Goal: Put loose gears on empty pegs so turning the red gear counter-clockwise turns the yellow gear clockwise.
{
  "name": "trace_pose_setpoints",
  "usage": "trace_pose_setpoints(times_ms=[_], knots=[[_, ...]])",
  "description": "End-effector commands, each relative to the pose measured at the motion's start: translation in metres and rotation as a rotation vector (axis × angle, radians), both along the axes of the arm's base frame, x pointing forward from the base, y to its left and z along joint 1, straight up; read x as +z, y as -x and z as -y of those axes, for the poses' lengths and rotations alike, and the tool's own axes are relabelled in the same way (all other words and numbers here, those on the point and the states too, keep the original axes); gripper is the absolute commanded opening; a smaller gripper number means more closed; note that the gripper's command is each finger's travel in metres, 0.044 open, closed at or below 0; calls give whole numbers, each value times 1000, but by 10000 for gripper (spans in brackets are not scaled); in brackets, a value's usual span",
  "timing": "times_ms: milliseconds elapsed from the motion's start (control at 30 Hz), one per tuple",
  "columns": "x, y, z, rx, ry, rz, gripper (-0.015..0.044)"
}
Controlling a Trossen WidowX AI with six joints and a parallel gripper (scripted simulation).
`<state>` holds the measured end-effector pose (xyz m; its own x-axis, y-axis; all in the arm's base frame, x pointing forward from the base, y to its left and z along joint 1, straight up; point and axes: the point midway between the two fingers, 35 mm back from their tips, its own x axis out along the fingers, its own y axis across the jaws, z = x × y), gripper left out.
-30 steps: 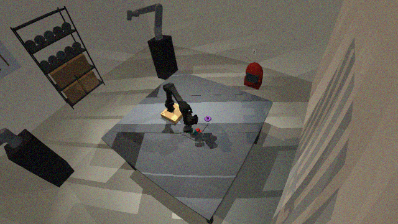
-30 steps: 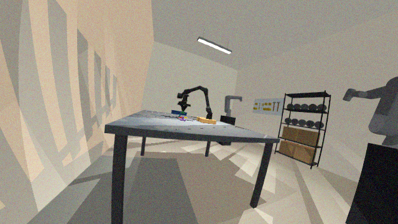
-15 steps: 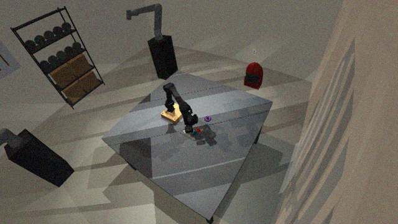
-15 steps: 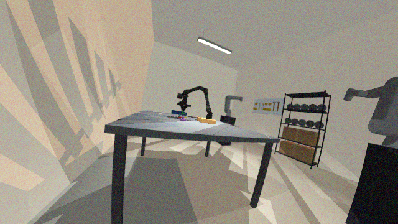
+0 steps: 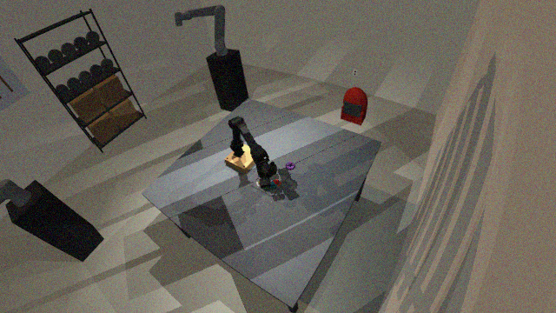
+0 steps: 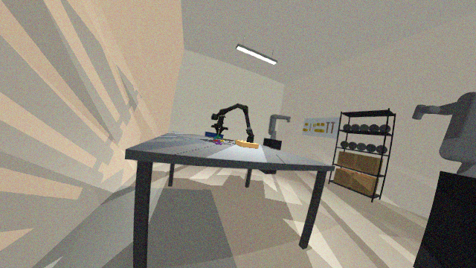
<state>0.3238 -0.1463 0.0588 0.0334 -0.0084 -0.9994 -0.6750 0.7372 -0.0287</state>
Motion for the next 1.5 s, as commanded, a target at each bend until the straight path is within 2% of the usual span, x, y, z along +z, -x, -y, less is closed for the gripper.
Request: trace_pose_setpoints(times_ms=[0,300,500,1200,1467], knots=[[-10,1,-1,-61,-6,-8,0],[-24,2,-2,-215,-10,-7,0],[-20,2,-1,-256,-11,-6,0],[-21,2,-1,45,-2,-8,0],[-22,1,-1,16,-3,-8,0]])
